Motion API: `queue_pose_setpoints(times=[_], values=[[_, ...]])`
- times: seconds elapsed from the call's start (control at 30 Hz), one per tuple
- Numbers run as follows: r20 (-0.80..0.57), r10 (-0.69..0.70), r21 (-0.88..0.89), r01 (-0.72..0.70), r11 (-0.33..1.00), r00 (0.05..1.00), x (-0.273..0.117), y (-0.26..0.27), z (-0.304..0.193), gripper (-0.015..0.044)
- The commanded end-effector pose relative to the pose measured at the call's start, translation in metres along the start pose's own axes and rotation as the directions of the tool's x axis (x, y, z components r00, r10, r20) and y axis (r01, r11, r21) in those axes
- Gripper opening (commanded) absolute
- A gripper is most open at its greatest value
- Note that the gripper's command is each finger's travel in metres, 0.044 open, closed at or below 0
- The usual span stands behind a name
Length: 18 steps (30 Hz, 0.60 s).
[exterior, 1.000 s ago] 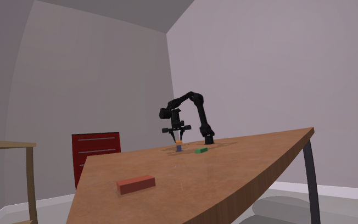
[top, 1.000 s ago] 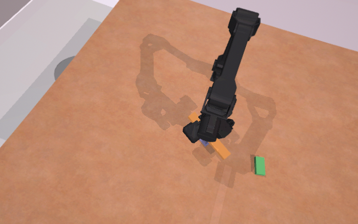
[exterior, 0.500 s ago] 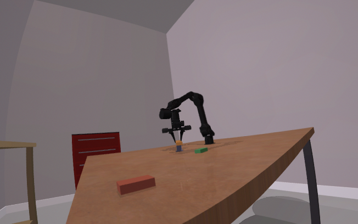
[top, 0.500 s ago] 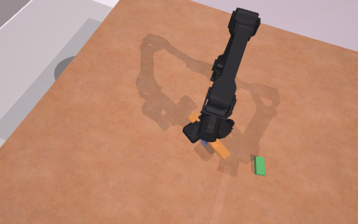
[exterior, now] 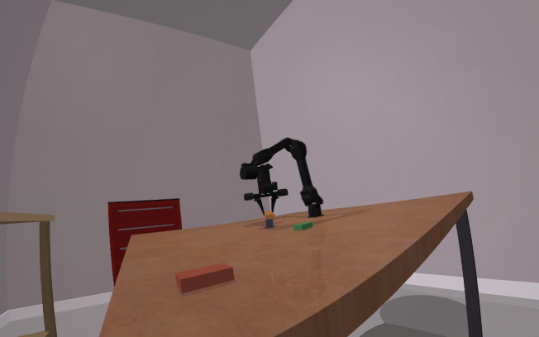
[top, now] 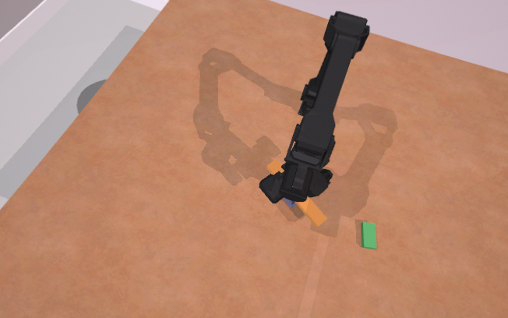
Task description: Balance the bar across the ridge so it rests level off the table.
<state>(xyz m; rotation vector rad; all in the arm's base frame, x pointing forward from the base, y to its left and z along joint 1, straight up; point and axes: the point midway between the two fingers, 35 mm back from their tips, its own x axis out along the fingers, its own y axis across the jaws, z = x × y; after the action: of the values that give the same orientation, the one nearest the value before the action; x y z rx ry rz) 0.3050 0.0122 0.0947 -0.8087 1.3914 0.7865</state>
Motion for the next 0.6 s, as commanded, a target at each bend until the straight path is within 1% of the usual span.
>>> queue_pose_setpoints(times=[0.0, 0.57], values=[[0.000, 0.000, -0.006, 0.000, 1.000, 1.000, 0.0007, -0.0001, 0.0001, 0.0000], [0.000, 0.000, -0.006, 0.000, 1.000, 1.000, 0.0022, -0.0001, 0.0002, 0.0000]])
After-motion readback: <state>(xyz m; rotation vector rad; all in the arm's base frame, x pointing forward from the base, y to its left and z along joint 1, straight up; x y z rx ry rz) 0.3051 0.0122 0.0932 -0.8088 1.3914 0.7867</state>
